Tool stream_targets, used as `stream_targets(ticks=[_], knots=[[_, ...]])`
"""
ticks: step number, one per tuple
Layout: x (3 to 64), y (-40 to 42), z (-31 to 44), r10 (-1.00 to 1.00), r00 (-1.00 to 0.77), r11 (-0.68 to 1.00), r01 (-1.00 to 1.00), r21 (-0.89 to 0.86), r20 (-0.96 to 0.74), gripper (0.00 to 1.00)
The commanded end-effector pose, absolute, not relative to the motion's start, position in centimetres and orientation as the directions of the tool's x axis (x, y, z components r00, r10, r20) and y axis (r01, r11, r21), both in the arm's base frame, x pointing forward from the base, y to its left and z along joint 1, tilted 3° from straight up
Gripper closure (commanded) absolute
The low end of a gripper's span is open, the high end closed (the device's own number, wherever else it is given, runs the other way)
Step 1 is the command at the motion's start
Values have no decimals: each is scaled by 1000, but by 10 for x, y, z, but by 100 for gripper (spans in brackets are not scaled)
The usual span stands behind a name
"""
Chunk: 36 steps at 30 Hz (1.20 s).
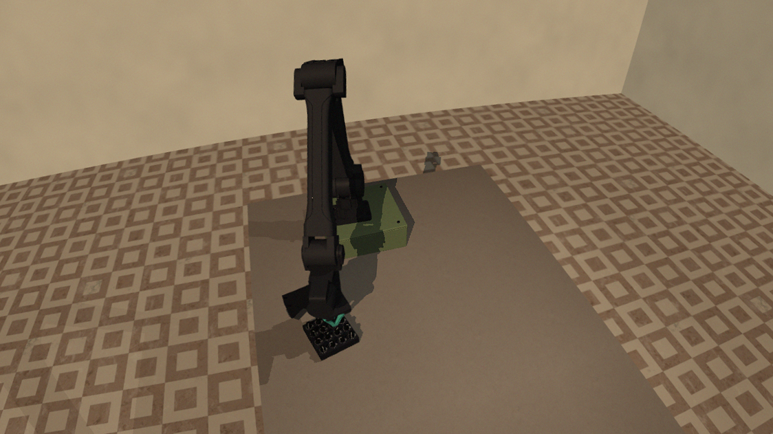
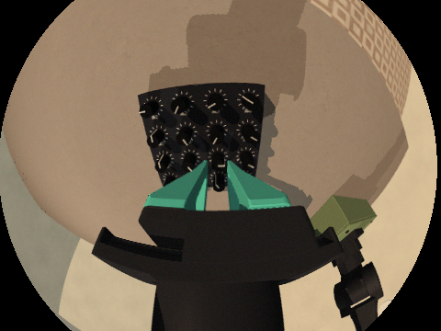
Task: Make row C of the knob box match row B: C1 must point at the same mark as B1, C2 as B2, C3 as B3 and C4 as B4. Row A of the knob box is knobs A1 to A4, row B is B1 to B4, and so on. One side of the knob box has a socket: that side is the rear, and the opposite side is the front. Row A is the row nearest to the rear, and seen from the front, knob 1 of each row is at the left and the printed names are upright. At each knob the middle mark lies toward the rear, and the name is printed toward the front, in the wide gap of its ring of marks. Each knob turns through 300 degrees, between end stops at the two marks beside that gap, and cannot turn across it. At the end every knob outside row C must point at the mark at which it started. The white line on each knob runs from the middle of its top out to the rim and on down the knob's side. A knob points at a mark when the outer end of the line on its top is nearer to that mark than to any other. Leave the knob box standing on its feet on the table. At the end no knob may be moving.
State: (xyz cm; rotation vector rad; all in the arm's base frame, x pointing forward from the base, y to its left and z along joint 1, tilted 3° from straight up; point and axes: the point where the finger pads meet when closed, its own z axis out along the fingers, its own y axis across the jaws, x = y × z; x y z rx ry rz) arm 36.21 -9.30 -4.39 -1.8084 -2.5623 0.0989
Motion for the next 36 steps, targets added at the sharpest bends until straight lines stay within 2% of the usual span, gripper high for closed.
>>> stream_targets(ticks=[1, 36], knots=[[380, -96, -40, 941, -334, 334, 942, -19, -57, 81], [376, -96, -43, 941, -335, 334, 942, -24, -53, 81]])
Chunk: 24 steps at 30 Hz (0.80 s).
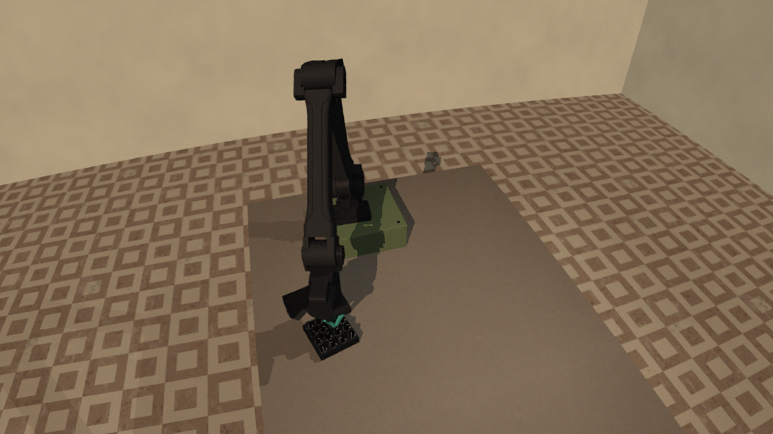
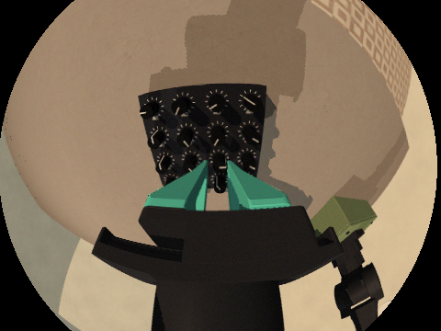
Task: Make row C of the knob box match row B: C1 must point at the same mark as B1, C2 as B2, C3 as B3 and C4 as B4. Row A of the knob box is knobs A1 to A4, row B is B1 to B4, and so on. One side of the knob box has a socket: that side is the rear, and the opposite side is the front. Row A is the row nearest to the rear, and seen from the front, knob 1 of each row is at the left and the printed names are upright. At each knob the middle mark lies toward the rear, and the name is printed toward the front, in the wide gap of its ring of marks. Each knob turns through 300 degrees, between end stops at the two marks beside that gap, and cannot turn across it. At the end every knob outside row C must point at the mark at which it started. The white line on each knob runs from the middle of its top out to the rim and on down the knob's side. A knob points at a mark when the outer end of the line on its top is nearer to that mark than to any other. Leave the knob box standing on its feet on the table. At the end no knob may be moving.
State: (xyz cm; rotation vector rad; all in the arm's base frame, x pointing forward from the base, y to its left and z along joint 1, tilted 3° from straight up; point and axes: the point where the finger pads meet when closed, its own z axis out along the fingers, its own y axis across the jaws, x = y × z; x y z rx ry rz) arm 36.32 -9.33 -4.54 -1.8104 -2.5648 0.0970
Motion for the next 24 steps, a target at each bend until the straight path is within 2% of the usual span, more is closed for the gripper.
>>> stream_targets(ticks=[1, 7, 8, 24], knots=[[376, -96, -43, 941, -335, 334, 942, -24, -53, 81], [376, -96, -43, 941, -335, 334, 942, -24, -53, 81], [376, -96, -43, 941, -335, 334, 942, -24, -53, 92], [377, -96, -43, 941, -335, 334, 942, -23, -54, 92]])
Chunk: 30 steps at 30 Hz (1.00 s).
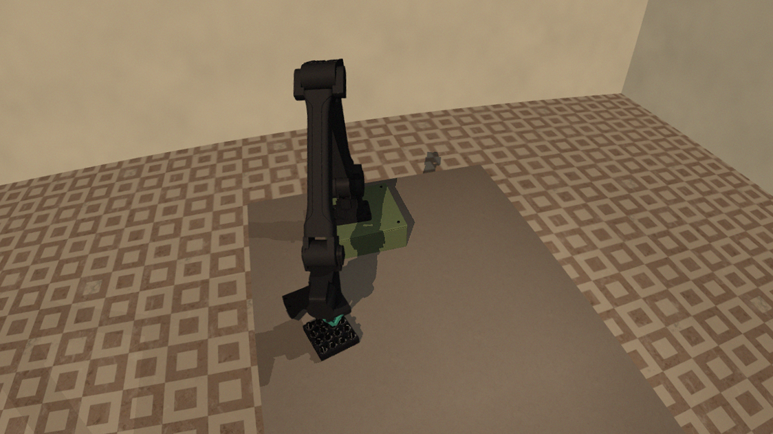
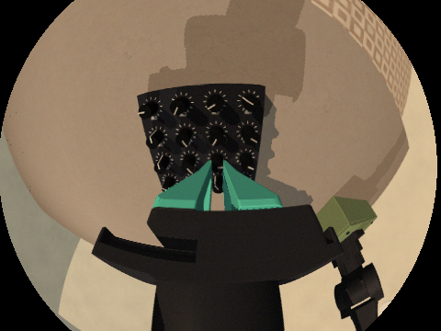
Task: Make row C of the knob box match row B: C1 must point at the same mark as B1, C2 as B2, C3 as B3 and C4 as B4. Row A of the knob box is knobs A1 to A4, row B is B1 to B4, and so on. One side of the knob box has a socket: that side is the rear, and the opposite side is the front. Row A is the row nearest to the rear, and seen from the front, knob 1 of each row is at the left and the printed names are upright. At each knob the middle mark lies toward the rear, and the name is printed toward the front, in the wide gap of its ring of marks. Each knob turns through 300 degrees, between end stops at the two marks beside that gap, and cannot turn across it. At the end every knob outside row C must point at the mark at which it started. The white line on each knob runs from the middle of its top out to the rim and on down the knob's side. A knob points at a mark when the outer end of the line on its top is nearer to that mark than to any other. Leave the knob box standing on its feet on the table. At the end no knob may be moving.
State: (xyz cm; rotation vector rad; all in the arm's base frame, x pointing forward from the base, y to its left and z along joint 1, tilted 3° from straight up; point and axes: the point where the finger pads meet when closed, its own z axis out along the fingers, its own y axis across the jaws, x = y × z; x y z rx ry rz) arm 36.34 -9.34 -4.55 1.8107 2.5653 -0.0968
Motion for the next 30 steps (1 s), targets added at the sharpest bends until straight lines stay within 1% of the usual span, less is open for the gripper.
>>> stream_targets(ticks=[1, 17, 30], knots=[[377, -96, -43, 941, -335, 334, 942, -23, -54, 92], [377, -96, -43, 940, -336, 335, 942, -23, -54, 92], [377, -96, -43, 928, -369, 368, 929, -24, -53, 92]])
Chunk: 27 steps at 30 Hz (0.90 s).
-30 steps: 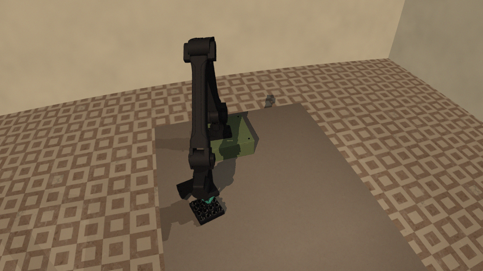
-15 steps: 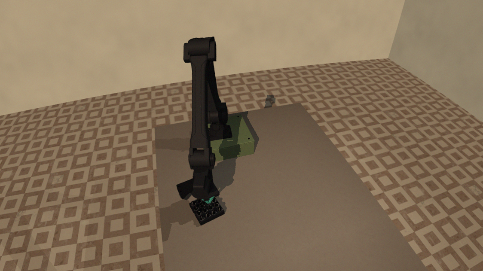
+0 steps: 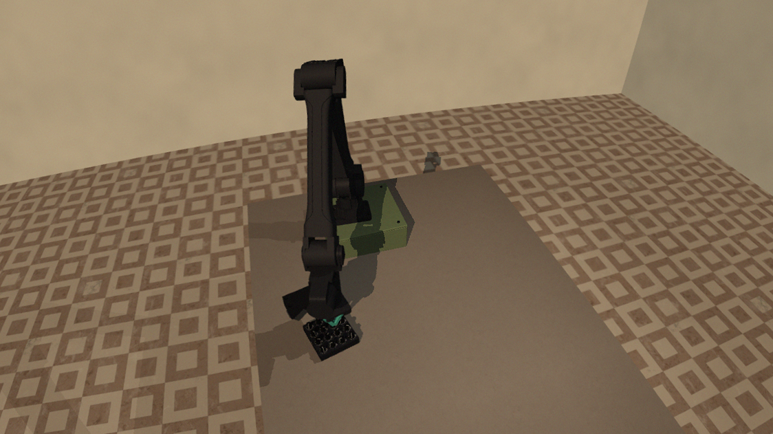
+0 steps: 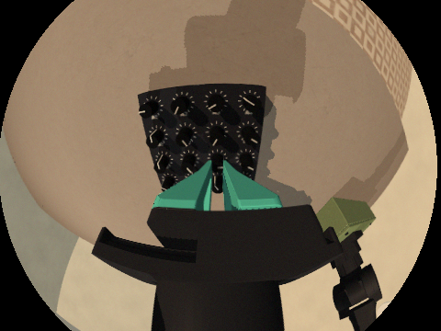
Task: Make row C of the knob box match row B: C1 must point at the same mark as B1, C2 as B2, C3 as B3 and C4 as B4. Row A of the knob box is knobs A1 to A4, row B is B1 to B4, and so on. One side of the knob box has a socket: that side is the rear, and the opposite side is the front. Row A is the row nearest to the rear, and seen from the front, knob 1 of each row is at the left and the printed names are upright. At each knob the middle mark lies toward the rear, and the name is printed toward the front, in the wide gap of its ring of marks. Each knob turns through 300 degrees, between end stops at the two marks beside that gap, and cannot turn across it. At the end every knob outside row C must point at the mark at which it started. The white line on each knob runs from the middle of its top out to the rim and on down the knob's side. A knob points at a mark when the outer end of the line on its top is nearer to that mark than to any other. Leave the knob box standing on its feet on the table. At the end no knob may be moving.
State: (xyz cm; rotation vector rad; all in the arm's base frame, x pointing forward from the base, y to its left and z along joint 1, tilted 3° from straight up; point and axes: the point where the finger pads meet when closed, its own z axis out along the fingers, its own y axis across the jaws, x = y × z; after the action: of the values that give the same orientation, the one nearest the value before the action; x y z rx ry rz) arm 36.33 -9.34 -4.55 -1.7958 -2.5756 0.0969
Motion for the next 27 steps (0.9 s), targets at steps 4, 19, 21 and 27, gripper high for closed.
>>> stream_targets(ticks=[4, 19, 21, 27], knots=[[377, -96, -43, 918, -392, 391, 920, -26, -52, 92], [377, -96, -43, 845, -532, 531, 847, -32, -47, 92], [377, -95, -43, 826, -561, 560, 828, -34, -46, 92], [378, -96, -42, 753, -656, 655, 755, -36, -43, 92]])
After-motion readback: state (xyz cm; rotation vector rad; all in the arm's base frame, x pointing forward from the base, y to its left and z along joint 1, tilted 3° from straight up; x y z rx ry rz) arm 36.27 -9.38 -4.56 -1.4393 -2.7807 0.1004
